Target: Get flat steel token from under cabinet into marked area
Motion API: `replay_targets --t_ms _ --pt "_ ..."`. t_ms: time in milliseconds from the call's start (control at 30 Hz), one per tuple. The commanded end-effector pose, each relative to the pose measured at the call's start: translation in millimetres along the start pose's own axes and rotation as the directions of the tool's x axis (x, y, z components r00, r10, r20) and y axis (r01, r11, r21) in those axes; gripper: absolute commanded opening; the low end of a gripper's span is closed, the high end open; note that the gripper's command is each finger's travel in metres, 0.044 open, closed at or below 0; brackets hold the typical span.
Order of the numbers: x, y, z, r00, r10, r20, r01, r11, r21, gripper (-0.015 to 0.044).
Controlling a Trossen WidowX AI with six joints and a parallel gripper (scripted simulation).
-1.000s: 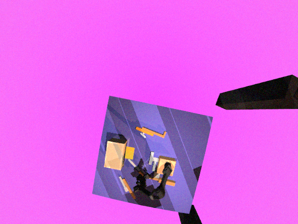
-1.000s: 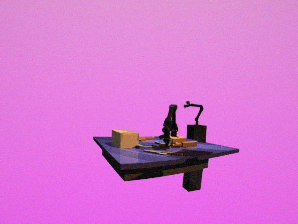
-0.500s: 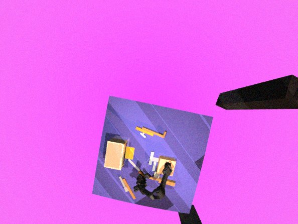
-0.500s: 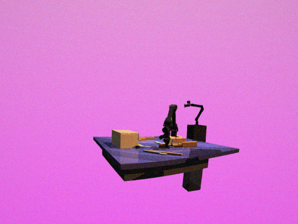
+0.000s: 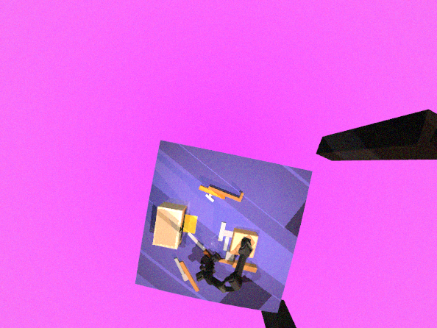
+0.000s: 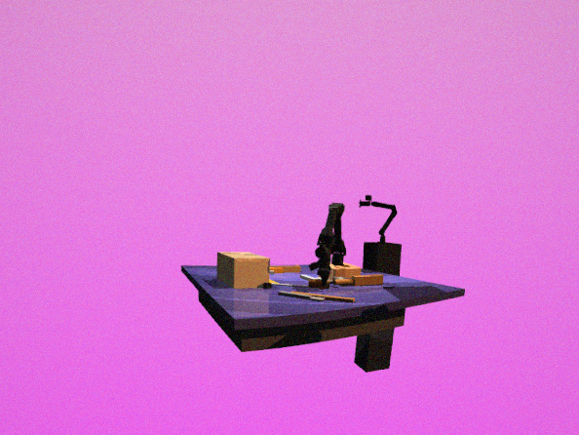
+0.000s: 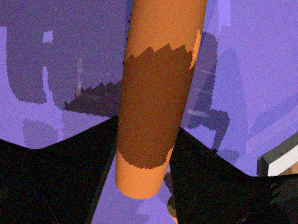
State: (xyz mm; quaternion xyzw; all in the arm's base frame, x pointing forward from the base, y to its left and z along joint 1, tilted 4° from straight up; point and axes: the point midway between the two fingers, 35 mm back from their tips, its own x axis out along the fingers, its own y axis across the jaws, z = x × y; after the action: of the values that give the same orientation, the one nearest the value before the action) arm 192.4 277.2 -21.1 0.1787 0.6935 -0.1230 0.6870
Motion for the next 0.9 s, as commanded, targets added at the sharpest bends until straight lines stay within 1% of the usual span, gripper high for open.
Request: replay_targets --t_ms 0,67,867 --pt "0 0 0 1.0 -0.001 0.0 0.001 1.0 0.0 0.0051" --pt "0 0 0 1.0 -0.001 0.0 0.001 1.0 0.0 0.0" --pt "0 3 27 1.0 0.004 0.003 -0.004 0.993 -0.116 0.0"
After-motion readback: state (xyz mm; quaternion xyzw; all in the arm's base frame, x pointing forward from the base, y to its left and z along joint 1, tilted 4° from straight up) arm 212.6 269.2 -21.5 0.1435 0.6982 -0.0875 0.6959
